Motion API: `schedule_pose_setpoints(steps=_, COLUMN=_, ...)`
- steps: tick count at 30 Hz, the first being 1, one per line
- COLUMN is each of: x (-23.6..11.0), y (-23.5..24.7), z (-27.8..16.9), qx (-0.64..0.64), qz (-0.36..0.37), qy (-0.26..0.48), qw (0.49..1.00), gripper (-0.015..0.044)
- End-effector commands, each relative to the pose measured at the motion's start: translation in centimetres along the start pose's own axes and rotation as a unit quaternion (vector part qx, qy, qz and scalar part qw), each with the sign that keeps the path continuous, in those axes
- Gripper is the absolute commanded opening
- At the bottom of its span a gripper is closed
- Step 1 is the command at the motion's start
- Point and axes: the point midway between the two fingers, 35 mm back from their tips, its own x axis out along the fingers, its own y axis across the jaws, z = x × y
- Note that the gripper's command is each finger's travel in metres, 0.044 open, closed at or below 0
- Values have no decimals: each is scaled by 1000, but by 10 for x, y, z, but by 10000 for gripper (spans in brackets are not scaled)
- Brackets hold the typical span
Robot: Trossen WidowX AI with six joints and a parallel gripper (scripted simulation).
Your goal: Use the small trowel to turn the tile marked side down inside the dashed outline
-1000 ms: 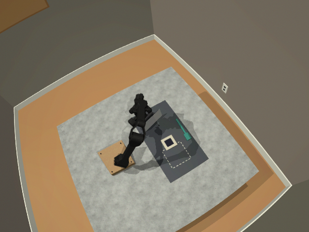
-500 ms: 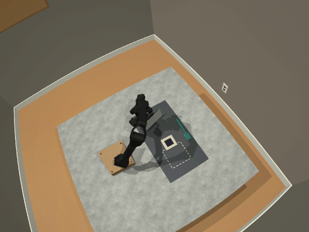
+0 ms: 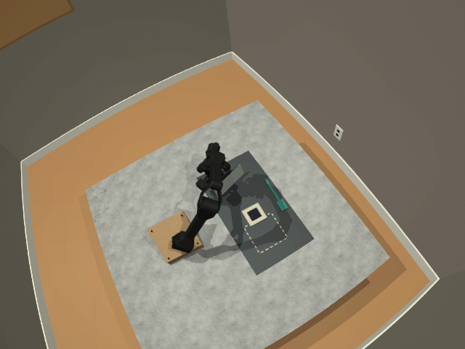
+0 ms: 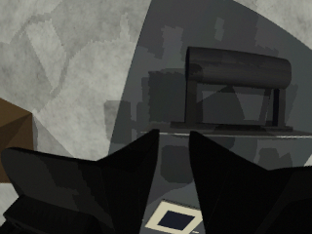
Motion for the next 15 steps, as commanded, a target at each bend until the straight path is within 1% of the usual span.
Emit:
schedule_pose_setpoints(steps=1, x=6, y=-1, z=0, qx=-5, qz=1, qy=4, qw=1000, gripper=100)
schedule_pose_setpoints(steps=15, x=21, y=-1, z=-10, qx=-5, qz=1, qy=5, qw=1000, gripper=100)
